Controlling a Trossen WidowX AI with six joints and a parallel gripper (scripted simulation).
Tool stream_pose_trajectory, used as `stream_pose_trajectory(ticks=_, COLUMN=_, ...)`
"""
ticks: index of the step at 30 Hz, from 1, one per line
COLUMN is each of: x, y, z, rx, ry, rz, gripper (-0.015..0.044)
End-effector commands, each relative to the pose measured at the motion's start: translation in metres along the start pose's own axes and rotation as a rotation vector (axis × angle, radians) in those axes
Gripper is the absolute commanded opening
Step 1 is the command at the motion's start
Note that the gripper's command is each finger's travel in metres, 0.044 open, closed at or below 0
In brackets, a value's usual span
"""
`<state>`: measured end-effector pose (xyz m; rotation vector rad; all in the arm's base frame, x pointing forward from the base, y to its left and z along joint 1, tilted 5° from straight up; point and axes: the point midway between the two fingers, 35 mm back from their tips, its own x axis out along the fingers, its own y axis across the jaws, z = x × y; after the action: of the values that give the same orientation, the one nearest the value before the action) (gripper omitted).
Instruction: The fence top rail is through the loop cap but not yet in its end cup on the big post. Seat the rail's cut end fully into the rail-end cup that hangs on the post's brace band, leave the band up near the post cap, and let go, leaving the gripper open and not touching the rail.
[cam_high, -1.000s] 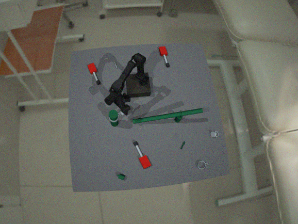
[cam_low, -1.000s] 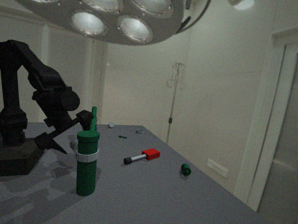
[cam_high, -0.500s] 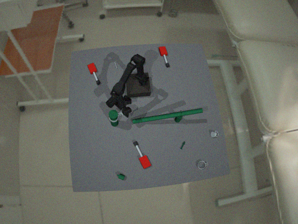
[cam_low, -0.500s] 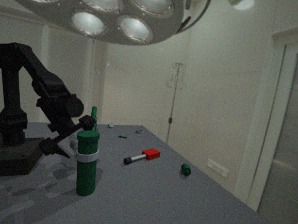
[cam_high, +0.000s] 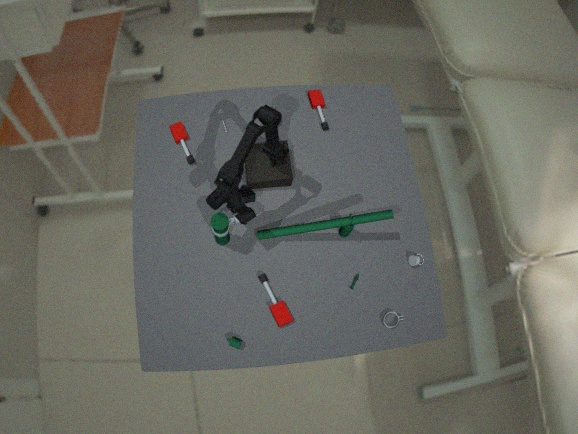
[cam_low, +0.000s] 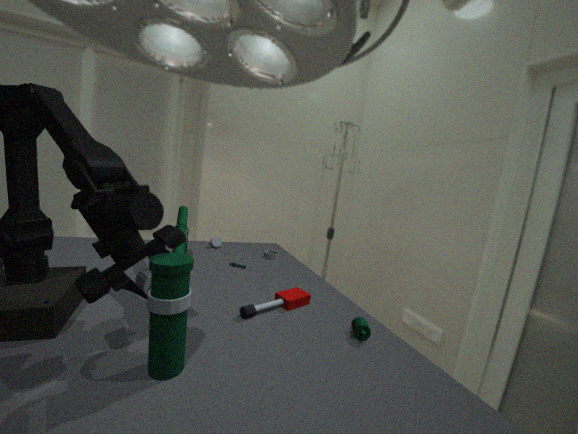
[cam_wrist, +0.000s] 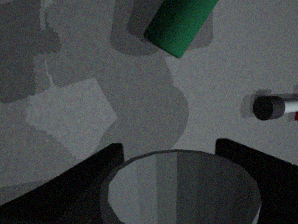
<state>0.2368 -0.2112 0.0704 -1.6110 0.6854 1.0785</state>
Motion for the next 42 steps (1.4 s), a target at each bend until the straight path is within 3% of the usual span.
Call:
stream_pose_trajectory(ticks=1, x=0.0, y=-0.001, z=0.0, rx=0.004, ry=0.001, rz=-0.004, gripper=0.0098)
stream_pose_trajectory(ticks=5, x=0.002, y=-0.003, z=0.0, rx=0.027, ry=0.014, rz=-0.003, gripper=0.0)
stream_pose_trajectory(ticks=42, x=0.015, y=-0.027, z=-0.006, rx=0.296, ry=0.167, rz=-0.006, gripper=0.0)
